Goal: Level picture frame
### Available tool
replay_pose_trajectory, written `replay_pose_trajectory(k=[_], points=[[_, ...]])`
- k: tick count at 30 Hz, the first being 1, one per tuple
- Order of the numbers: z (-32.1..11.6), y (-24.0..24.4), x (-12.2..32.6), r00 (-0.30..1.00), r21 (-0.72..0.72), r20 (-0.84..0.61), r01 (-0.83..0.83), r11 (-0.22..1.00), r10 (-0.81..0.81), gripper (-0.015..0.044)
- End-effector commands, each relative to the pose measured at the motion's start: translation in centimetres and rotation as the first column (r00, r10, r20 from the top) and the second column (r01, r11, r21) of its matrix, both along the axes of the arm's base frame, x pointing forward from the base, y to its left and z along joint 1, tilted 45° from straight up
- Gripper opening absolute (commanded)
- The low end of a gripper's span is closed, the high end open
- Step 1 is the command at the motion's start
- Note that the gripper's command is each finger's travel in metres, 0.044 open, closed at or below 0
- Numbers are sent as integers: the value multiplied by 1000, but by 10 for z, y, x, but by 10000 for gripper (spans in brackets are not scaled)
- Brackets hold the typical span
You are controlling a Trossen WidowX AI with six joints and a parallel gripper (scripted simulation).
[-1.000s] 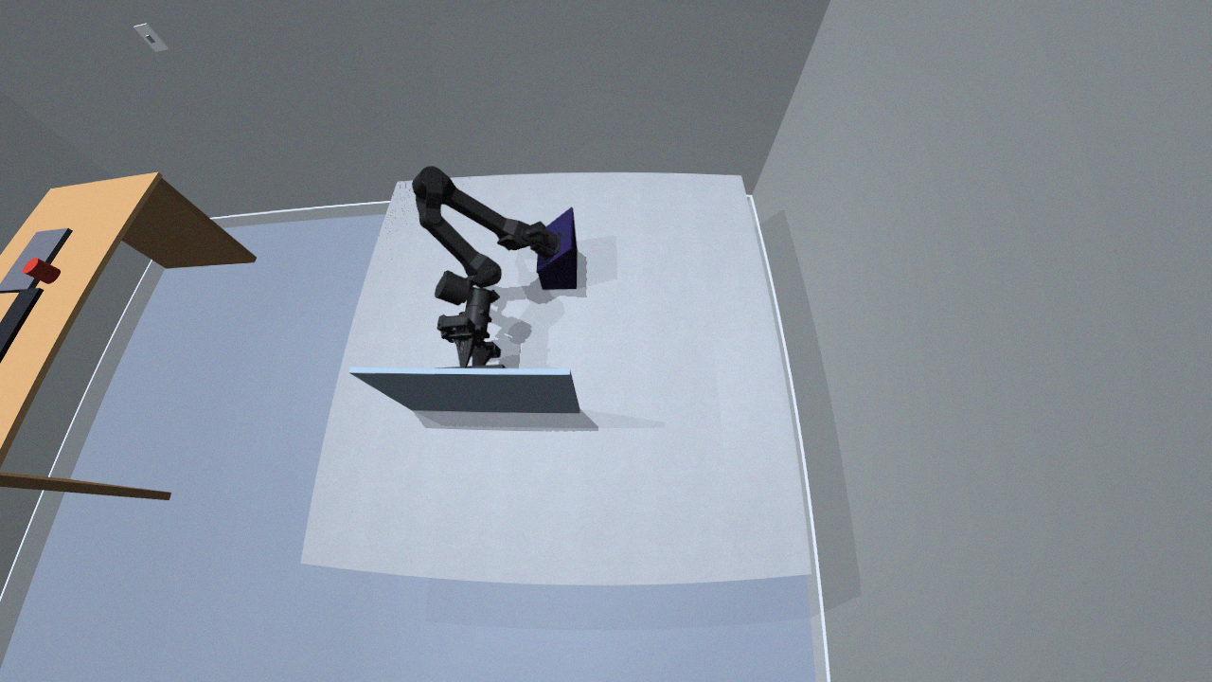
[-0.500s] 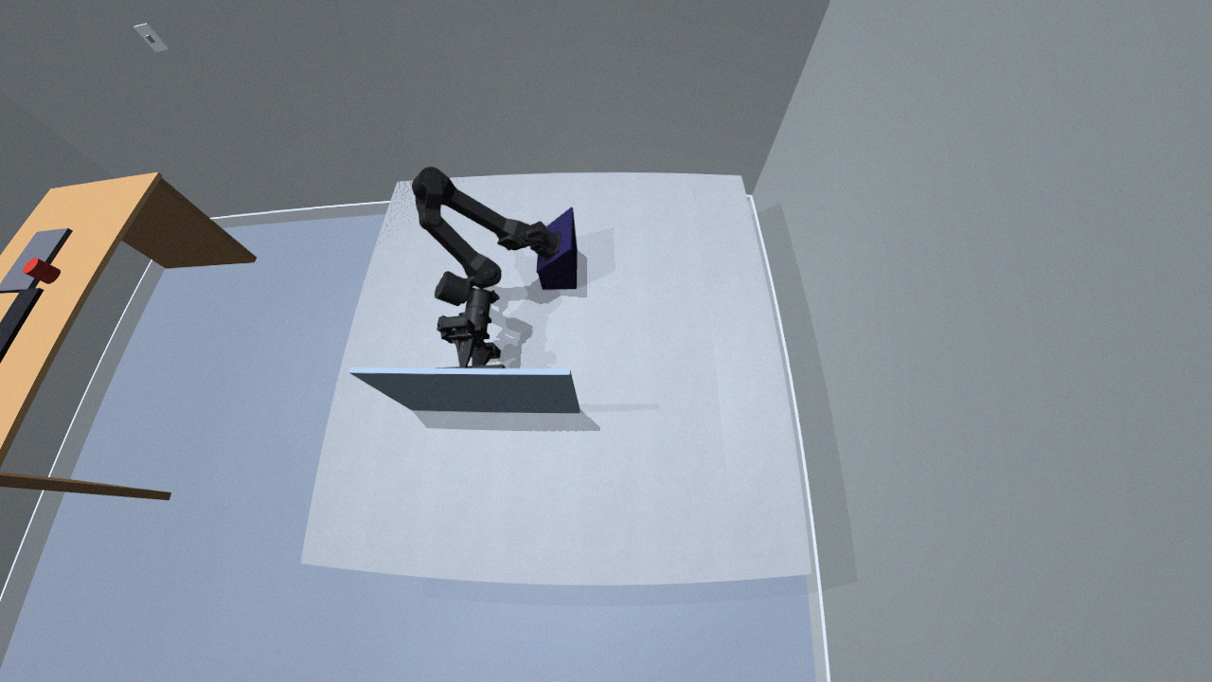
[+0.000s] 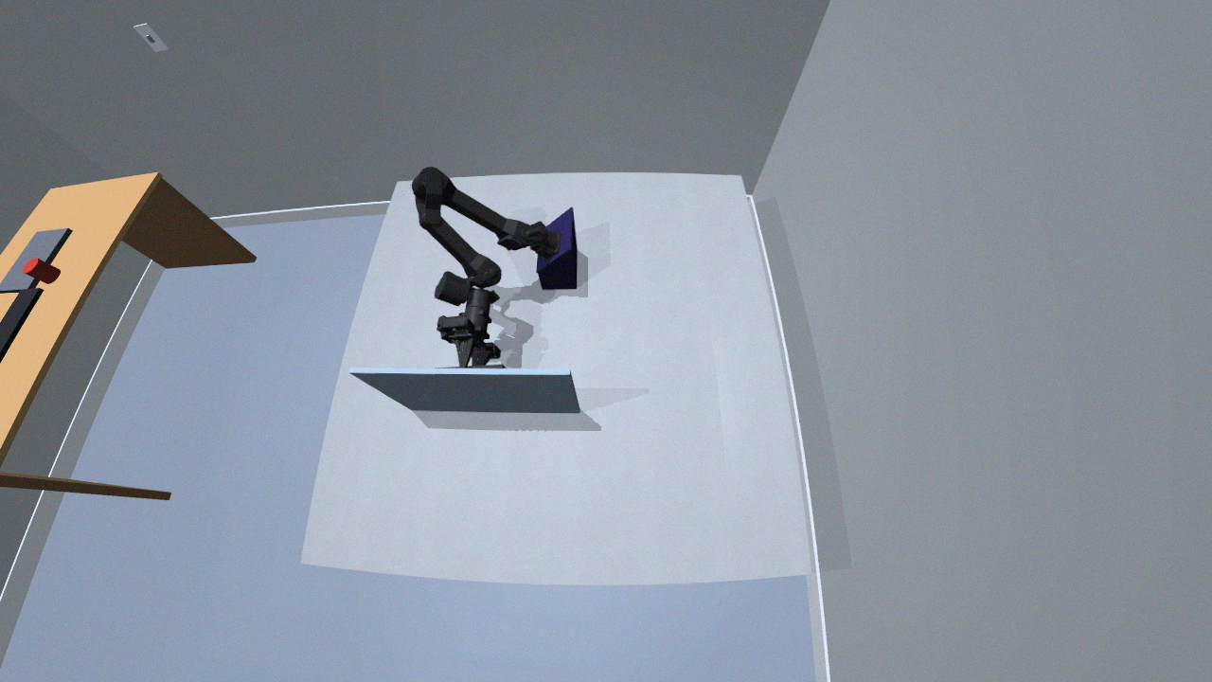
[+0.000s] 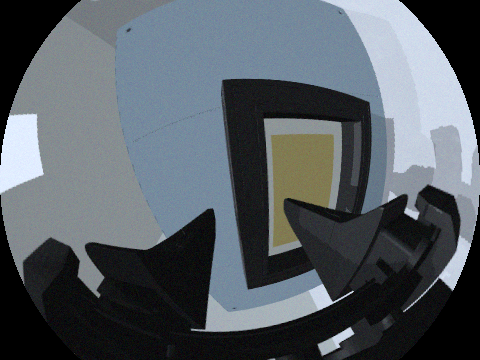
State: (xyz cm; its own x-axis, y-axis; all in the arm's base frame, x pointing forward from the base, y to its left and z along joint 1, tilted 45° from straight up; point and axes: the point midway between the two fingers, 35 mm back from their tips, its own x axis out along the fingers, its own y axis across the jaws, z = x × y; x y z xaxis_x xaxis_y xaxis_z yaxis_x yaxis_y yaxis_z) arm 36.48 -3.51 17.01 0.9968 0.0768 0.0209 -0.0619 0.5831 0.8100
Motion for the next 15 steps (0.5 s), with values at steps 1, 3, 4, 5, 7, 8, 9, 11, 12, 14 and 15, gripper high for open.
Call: replay_pose_trajectory(k=[1, 3, 4, 5, 7, 8, 9, 11, 12, 14, 15], points=[[1, 0, 0, 1000, -4, 4, 2, 1000, -2, 260], [1, 0, 0, 1000, -4, 4, 2, 1000, -2, 260], [1, 0, 0, 1000, -4, 4, 2, 1000, -2, 234], [1, 0, 0, 1000, -4, 4, 2, 1000, -2, 208], [1, 0, 0, 1000, -4, 4, 2, 1000, -2, 155], [1, 0, 0, 1000, -4, 4, 2, 1000, -2, 129], [1, 0, 0, 1000, -4, 4, 2, 1000, -2, 103], [1, 0, 0, 1000, -4, 4, 2, 1000, -2, 70], [1, 0, 0, 1000, -4, 4, 2, 1000, -2, 63], [1, 0, 0, 1000, -4, 4, 2, 1000, -2, 50], [1, 0, 0, 1000, -4, 4, 2, 1000, -2, 43]])
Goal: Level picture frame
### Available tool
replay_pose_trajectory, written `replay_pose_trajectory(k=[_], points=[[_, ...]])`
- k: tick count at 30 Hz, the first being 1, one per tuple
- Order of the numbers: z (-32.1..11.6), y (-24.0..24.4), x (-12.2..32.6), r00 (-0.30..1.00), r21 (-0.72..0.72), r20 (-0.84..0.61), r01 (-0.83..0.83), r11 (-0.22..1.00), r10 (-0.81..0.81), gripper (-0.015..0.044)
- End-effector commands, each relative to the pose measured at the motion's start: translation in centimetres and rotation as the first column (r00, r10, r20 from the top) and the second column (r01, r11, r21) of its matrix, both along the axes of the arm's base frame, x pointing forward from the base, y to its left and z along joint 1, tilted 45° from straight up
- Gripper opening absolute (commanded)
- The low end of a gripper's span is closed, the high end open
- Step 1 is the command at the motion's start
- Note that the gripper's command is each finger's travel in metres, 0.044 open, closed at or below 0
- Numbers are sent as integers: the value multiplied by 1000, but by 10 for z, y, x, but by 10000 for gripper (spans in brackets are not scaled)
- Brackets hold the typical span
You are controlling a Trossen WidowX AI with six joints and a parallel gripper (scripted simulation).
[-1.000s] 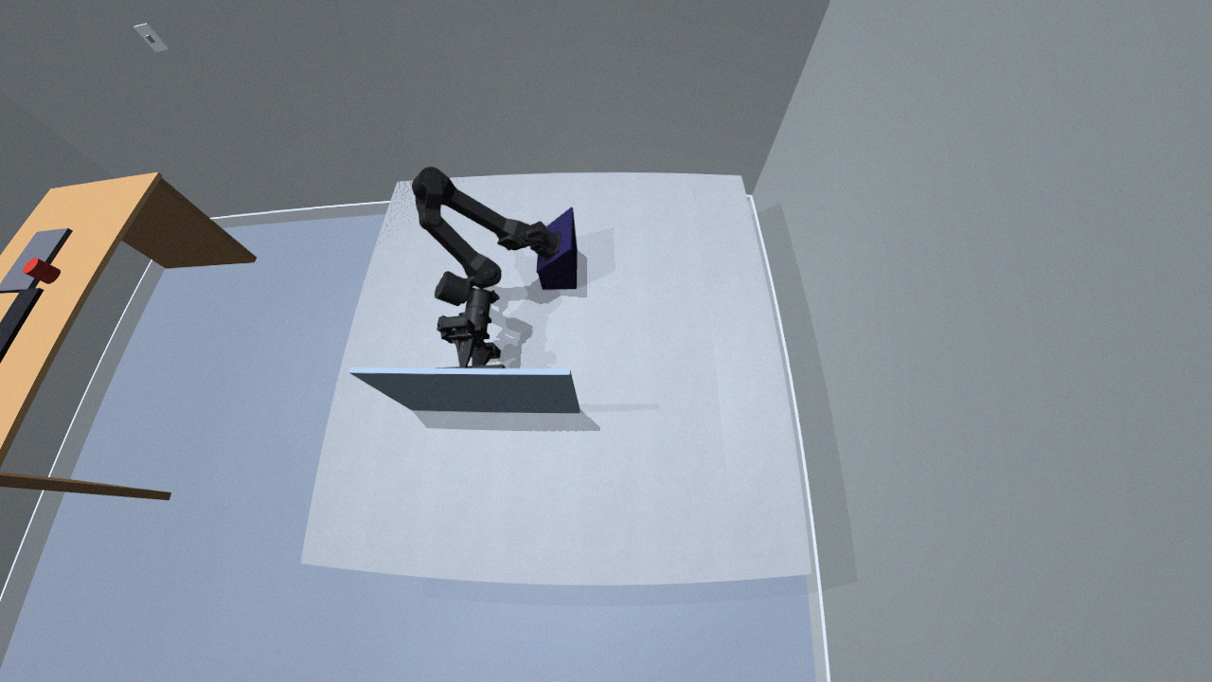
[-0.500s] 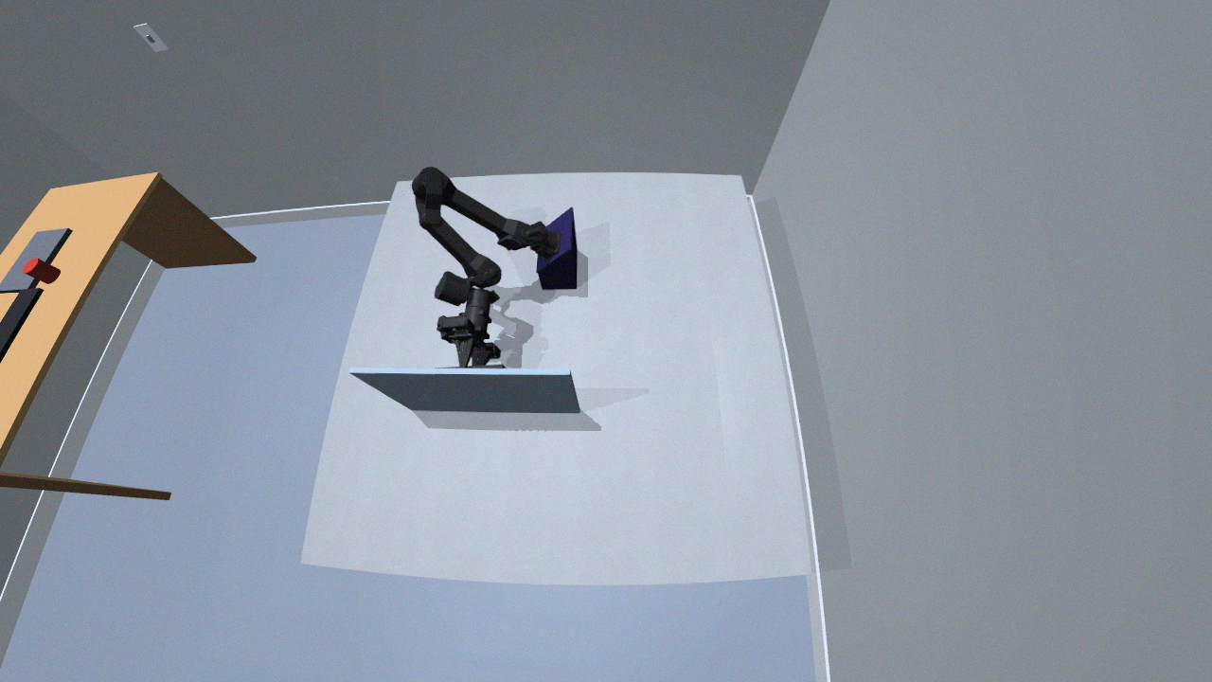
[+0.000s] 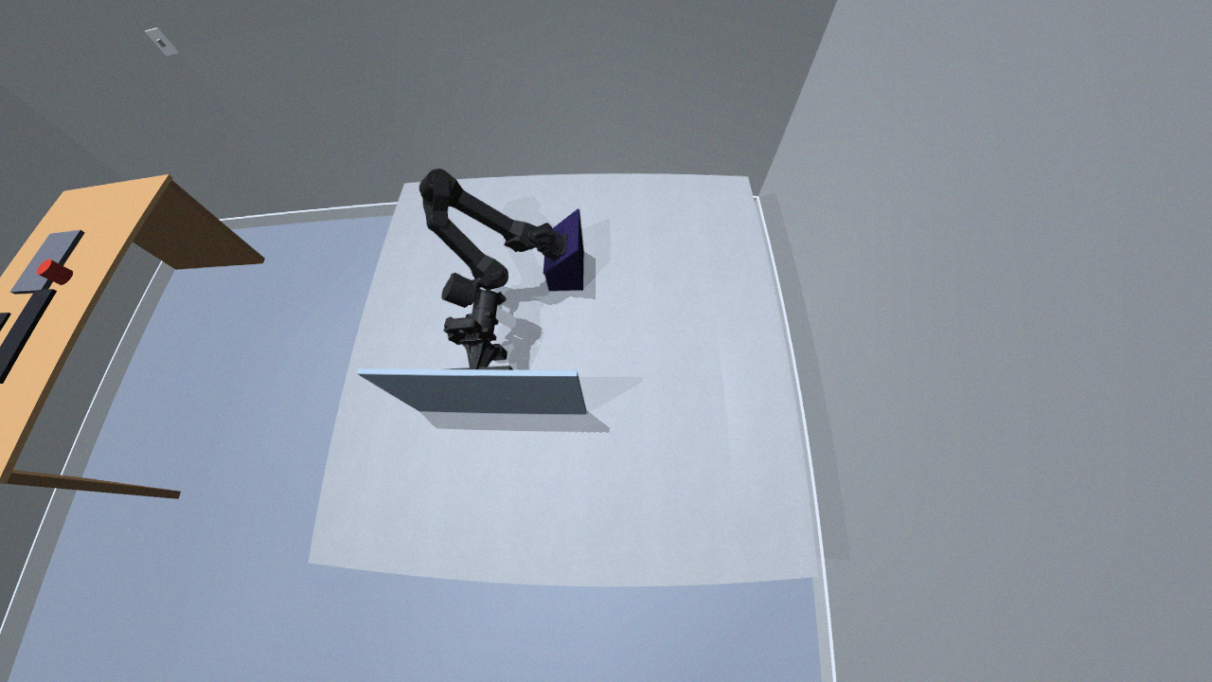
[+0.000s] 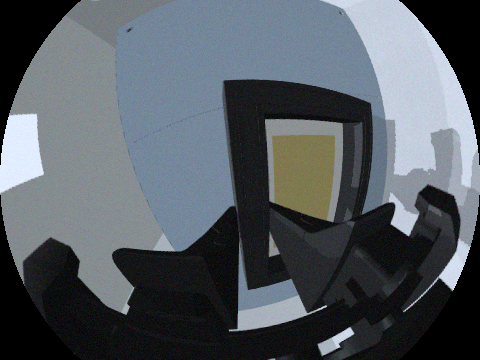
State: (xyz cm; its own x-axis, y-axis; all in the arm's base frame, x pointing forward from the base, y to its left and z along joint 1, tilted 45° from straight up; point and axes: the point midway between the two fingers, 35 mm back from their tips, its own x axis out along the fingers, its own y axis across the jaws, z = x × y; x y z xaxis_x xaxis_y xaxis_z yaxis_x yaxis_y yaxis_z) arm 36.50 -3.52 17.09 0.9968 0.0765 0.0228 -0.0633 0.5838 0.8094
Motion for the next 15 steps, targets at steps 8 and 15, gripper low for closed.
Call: replay_pose_trajectory(k=[8, 15], points=[[1, 0, 0, 1000, -3, 2, 2, 1000, -2, 0], [1, 1, 0, 1000, -3, 2, 2, 1000, -2, 0]])
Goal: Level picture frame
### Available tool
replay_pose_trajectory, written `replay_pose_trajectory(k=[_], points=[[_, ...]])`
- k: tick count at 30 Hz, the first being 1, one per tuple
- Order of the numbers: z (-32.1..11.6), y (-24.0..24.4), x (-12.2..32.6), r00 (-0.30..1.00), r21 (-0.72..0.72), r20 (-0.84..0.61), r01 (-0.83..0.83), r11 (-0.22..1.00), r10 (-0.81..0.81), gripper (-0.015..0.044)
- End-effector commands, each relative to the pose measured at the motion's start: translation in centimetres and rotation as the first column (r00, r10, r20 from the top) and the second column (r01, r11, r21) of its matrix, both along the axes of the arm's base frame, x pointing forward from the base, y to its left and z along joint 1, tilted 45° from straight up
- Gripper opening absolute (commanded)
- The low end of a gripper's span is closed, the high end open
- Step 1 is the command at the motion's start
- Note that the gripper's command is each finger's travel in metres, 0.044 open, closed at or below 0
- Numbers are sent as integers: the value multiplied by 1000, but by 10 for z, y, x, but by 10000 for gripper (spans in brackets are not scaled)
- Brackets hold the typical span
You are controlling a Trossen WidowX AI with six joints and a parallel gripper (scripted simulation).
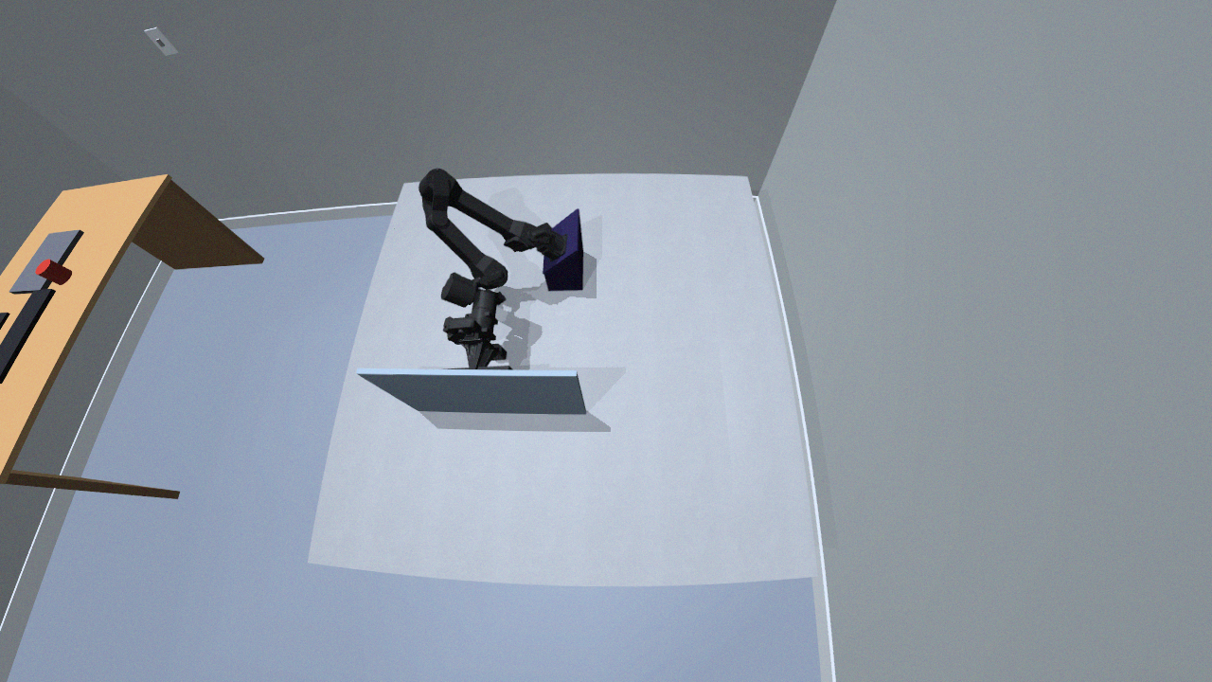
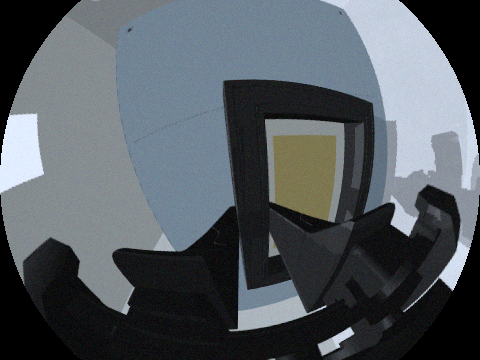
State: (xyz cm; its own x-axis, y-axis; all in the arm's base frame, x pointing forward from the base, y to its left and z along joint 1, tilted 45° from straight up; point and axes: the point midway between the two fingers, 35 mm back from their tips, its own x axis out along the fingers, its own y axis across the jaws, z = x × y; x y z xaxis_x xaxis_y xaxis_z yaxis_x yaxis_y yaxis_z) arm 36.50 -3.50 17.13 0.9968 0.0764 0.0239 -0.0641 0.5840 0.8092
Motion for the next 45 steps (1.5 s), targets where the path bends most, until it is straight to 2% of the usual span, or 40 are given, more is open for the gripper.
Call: replay_pose_trajectory(k=[1, 45], points=[[1, 1, 0, 1000, -3, 1, 2, 1000, -2, 0], [9, 6, -1, 1000, -3, 1, 2, 1000, -2, 0]])
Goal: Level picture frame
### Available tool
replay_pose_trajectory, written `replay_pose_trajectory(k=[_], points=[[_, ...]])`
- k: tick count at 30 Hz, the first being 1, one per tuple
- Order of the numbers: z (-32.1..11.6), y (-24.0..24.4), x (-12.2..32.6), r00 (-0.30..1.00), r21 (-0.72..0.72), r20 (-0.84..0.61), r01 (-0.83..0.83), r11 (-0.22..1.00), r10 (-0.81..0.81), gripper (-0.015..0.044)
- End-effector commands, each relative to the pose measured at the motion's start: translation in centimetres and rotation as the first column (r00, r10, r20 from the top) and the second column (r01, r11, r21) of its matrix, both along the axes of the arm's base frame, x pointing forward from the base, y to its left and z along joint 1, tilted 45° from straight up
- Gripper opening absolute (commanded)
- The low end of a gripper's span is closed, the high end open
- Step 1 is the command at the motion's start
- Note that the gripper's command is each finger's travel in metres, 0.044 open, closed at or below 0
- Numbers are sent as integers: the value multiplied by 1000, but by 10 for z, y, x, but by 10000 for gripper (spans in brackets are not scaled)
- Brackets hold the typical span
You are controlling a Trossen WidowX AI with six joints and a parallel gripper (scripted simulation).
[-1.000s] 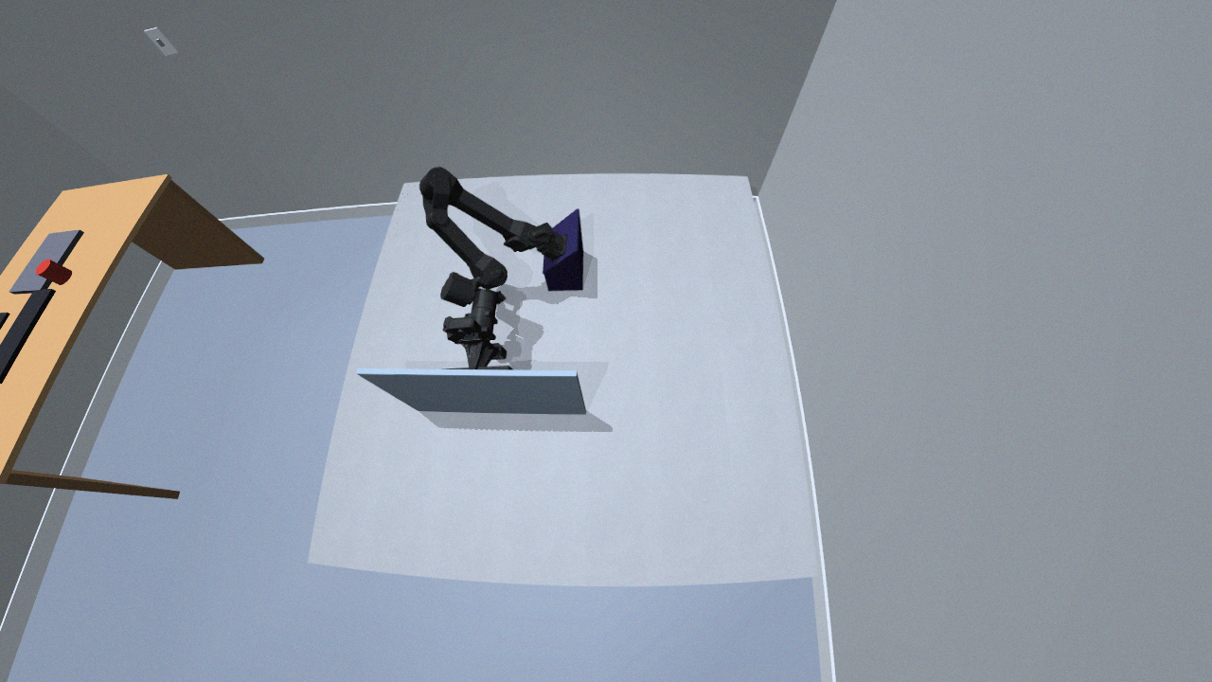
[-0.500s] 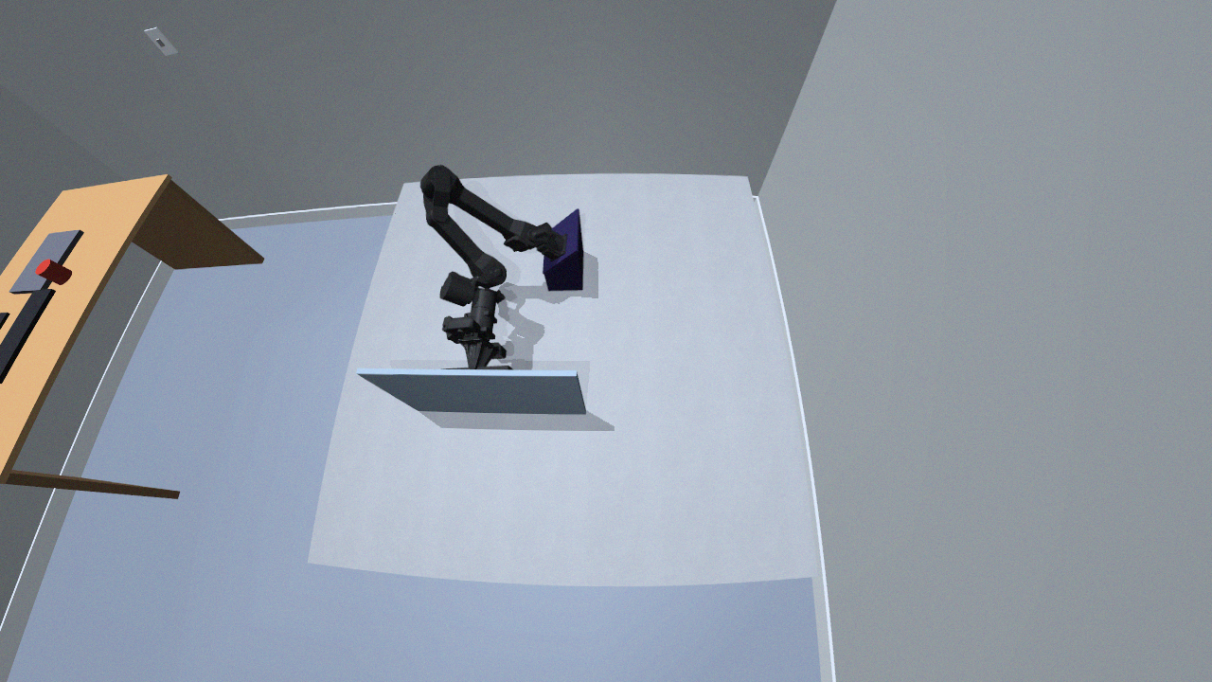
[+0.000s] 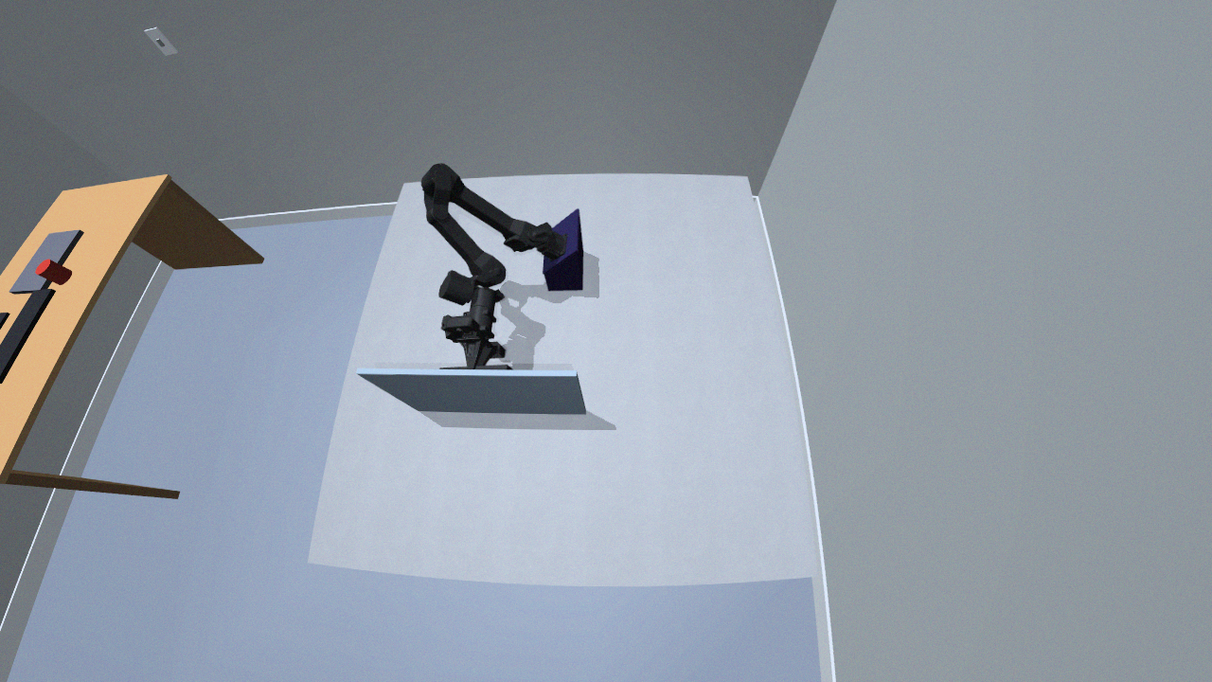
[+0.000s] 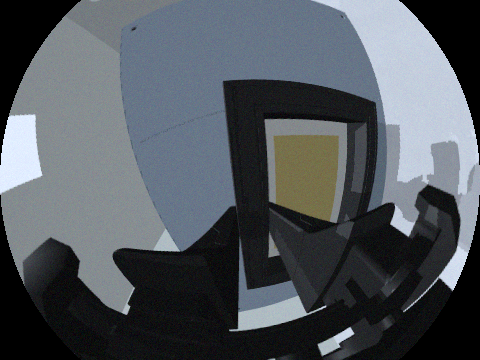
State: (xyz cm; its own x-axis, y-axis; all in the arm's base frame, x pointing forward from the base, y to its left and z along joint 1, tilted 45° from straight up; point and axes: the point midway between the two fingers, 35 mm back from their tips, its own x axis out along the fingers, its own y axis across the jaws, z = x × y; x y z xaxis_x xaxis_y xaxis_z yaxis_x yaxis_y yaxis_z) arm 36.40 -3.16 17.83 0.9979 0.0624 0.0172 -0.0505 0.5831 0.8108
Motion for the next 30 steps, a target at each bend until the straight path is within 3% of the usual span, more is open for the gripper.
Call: replay_pose_trajectory(k=[1, 30], points=[[1, 3, 0, 1000, -5, 8, -12, 1000, 12, 0], [0, 5, 0, 1000, -5, 8, -12, 1000, 12, 0]])
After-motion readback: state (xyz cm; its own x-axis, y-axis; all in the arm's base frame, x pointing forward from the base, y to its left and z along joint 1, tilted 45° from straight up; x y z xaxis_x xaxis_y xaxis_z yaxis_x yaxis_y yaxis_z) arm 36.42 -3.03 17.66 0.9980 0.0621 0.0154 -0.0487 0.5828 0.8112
